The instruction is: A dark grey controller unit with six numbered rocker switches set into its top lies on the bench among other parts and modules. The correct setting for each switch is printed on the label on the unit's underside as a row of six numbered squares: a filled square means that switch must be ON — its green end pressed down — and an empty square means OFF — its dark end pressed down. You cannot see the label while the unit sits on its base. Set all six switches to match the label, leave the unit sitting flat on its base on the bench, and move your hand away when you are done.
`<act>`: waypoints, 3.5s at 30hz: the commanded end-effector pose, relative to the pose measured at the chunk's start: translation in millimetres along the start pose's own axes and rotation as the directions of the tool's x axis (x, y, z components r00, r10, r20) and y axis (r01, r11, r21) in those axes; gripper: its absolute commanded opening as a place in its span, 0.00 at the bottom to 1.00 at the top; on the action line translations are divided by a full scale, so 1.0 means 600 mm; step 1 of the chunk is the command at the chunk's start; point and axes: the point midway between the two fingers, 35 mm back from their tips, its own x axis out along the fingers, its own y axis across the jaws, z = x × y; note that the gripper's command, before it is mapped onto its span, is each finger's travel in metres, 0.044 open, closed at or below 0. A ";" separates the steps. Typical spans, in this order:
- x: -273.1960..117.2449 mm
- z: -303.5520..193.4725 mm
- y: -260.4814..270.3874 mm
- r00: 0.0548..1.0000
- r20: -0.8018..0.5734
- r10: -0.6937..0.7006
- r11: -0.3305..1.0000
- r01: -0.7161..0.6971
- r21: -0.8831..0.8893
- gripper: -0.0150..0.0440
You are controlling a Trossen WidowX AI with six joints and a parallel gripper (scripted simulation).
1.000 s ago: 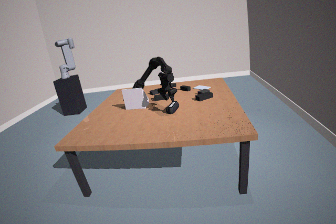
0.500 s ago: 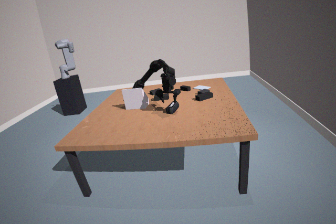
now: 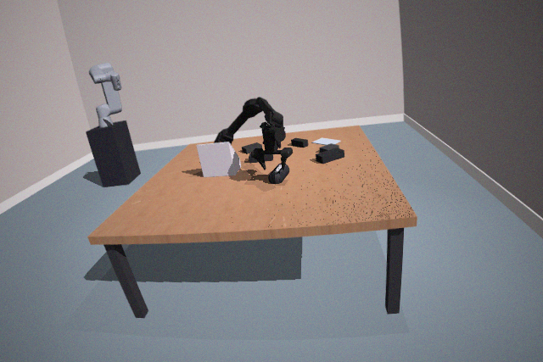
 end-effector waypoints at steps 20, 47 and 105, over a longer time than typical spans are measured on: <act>0.065 0.003 0.002 1.000 0.005 0.002 1.000 -0.002 0.002 1.00; 0.071 0.004 0.002 1.000 0.006 0.002 1.000 -0.002 0.002 0.81; 0.008 0.029 0.002 1.000 0.005 0.002 1.000 -0.002 0.002 0.82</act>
